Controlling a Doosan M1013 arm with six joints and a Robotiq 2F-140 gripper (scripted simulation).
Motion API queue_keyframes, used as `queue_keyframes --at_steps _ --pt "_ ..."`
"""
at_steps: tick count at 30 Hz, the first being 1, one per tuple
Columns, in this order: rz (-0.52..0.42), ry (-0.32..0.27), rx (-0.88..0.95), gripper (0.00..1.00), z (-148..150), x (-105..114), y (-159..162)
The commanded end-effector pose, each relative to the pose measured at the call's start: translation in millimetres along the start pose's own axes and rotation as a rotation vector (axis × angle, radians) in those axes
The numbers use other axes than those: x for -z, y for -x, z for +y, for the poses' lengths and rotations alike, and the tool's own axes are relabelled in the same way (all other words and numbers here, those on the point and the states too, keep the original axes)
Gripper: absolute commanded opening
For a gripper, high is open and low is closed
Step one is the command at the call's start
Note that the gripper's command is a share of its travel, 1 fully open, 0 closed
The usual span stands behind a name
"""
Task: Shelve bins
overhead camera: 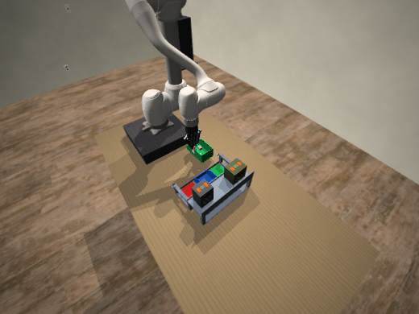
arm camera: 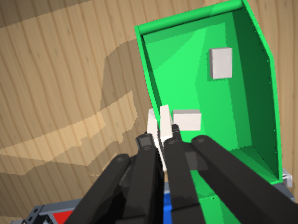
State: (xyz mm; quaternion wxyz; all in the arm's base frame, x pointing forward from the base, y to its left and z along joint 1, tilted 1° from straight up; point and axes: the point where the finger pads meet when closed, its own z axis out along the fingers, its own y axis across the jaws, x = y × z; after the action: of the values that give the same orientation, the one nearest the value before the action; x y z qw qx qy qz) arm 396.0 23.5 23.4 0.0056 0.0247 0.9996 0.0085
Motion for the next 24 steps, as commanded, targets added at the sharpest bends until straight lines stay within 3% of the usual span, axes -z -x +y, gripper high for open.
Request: queue_keyframes --at_steps 1,11,24 --pt "0.0 0.0 0.0 0.1 0 0 0" --pt "0.0 0.0 0.0 0.1 0 0 5" --pt "0.0 0.0 0.0 0.1 0 0 33"
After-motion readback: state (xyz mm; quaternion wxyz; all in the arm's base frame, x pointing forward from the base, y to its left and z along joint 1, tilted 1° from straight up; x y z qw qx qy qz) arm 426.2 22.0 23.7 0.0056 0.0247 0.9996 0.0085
